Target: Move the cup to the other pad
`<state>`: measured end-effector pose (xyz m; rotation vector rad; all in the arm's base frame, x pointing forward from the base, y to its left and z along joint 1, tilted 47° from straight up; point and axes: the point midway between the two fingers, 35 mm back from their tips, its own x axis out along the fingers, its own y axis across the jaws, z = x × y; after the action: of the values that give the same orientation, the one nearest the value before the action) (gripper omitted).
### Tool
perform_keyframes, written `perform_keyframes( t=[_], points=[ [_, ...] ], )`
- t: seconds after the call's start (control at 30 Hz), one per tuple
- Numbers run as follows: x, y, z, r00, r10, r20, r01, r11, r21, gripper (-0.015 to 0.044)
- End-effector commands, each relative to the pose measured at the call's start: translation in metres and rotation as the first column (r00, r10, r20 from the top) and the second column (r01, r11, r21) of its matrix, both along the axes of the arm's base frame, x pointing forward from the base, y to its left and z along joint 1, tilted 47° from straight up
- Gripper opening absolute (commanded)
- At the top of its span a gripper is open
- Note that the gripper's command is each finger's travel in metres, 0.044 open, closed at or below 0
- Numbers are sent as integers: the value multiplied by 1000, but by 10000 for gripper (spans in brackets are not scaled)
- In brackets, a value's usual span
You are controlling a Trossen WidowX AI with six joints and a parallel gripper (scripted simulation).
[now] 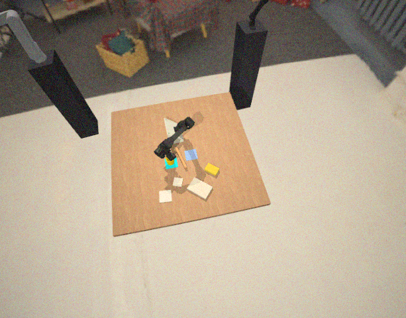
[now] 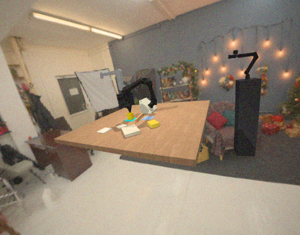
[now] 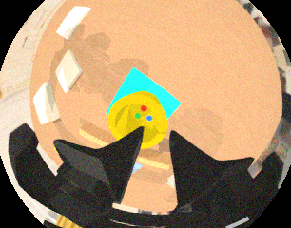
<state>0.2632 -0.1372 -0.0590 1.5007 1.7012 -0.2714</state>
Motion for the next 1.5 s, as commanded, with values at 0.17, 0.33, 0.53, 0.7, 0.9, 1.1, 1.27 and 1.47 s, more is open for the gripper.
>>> perform_keyframes(
  t=[0.17,0.33,0.53,0.7,0.9,1.1,1.27,1.47],
  points=[
    [-1,-12,12,1000,-1,4,1,1000,-6,147],
    [-1,-8,10,1000,-3,0,3,1000,1,173],
    [-1,-8,10,1000,-3,0,3,1000,1,330],
    [-1,-13,14,1000,-3,0,3,1000,-1,440],
    [-2,-28,28,1000,-2,1,2,1000,-4,440],
    [-2,-42,43,1000,-2,2,2,1000,-6,440],
    [-3,-52,55,1000,-1,2,1,1000,-8,440],
    [-2,-50,54,1000,-5,1,5,1000,-3,440]
  ],
)
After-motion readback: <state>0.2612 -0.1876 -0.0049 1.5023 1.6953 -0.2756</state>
